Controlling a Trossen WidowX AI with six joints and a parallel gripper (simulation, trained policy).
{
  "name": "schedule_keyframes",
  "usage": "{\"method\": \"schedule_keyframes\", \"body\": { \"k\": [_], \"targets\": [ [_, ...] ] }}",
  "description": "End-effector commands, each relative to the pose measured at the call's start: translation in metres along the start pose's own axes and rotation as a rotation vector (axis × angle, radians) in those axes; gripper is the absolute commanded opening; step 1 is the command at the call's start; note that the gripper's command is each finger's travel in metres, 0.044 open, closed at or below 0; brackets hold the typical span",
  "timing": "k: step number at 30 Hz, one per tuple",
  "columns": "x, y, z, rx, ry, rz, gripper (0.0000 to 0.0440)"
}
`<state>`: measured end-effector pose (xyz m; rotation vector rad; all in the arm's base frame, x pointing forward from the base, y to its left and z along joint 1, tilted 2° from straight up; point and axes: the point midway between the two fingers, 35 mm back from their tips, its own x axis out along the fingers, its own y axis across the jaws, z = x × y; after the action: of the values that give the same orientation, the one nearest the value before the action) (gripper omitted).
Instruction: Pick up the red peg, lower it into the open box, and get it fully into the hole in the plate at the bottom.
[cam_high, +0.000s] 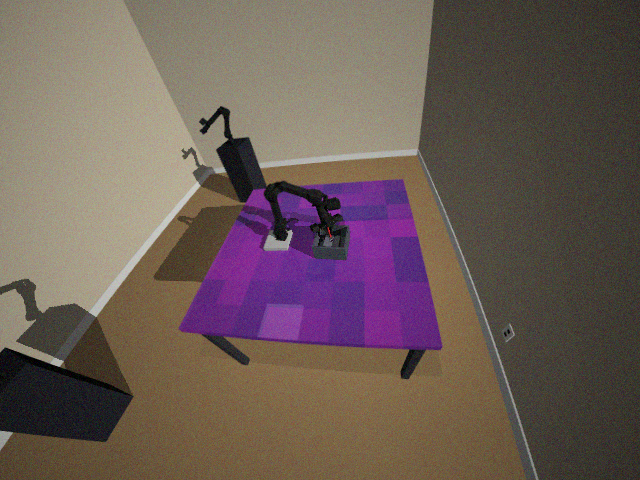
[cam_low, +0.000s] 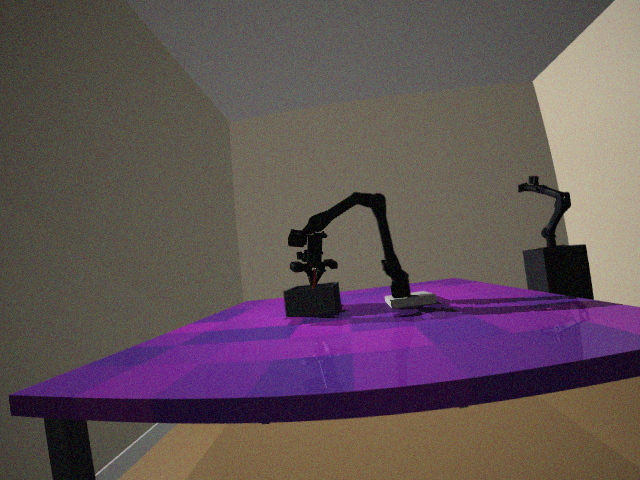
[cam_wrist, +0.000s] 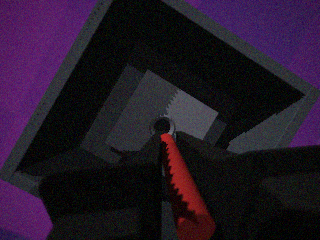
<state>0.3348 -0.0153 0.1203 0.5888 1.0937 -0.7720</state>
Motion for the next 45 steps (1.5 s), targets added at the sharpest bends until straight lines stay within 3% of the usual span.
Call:
{"method": "schedule_keyframes", "body": {
  "k": [1, 7, 13, 16, 21, 29, 45],
  "targets": [
    [0.01, 0.002, 0.006, -0.031, 0.017, 0.008, 0.0],
    [0.029, 0.0, 0.004, -0.089, 0.065, 0.008, 0.0016],
    [0.044, -0.002, 0.001, -0.118, 0.123, -0.001, 0.0151],
    [0.045, 0.0, 0.007, -0.138, 0.13, 0.003, 0.0165],
    [0.04, 0.008, 0.02, -0.154, 0.136, 0.026, 0.0232],
    [0.031, 0.027, 0.032, -0.16, 0.177, 0.069, 0.0439],
    [-0.001, 0.074, 0.048, -0.194, 0.245, 0.185, 0.044]
  ]
}}
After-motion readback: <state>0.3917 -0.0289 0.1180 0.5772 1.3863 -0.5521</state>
